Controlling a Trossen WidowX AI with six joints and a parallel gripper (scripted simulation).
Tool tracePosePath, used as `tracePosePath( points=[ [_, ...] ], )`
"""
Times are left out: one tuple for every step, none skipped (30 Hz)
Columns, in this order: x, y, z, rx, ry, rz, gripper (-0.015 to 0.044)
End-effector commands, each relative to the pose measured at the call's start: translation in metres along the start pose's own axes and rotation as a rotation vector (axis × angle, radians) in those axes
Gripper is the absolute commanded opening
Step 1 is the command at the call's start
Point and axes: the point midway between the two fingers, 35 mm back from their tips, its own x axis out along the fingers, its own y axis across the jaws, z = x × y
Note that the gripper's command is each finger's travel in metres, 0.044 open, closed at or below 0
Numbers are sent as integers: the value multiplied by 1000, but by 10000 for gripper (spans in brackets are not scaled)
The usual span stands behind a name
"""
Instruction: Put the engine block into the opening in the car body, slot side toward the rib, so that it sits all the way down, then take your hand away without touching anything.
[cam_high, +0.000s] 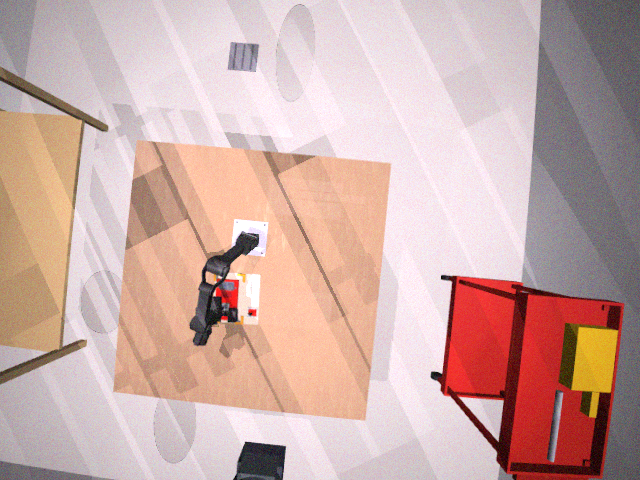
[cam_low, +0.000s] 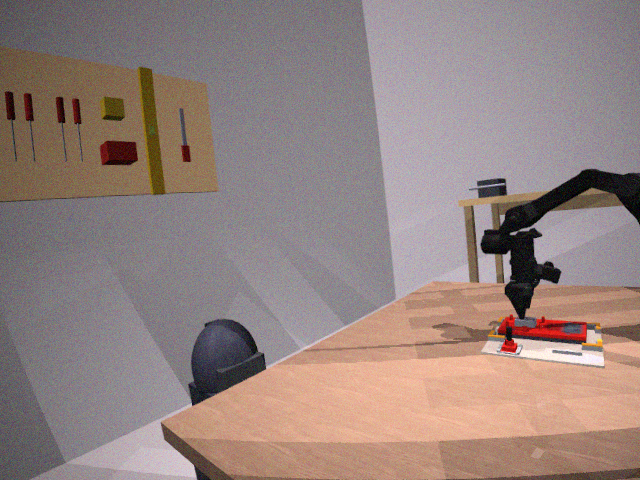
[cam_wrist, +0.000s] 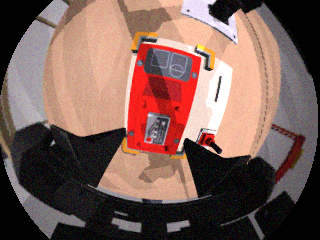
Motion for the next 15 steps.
tracePosePath(
  points=[
    [0,0,1,1,-5,-2,361],
    [0,0,1,1,-5,-2,335],
    [0,0,1,1,-5,-2,309],
    [0,0,1,1,-5,-2,282],
    [0,0,1,1,-5,-2,256],
    [0,0,1,1,-5,-2,230],
    [0,0,1,1,-5,-2,204],
    [0,0,1,1,-5,-2,177],
    [0,0,1,1,-5,-2,151],
    [0,0,1,1,-5,-2,125],
    [0,0,1,1,-5,-2,99],
    [0,0,1,1,-5,-2,72],
    [0,0,1,1,-5,-2,46],
    [0,0,1,1,-5,-2,20],
    [0,0,1,1,-5,-2,0]
  ],
)
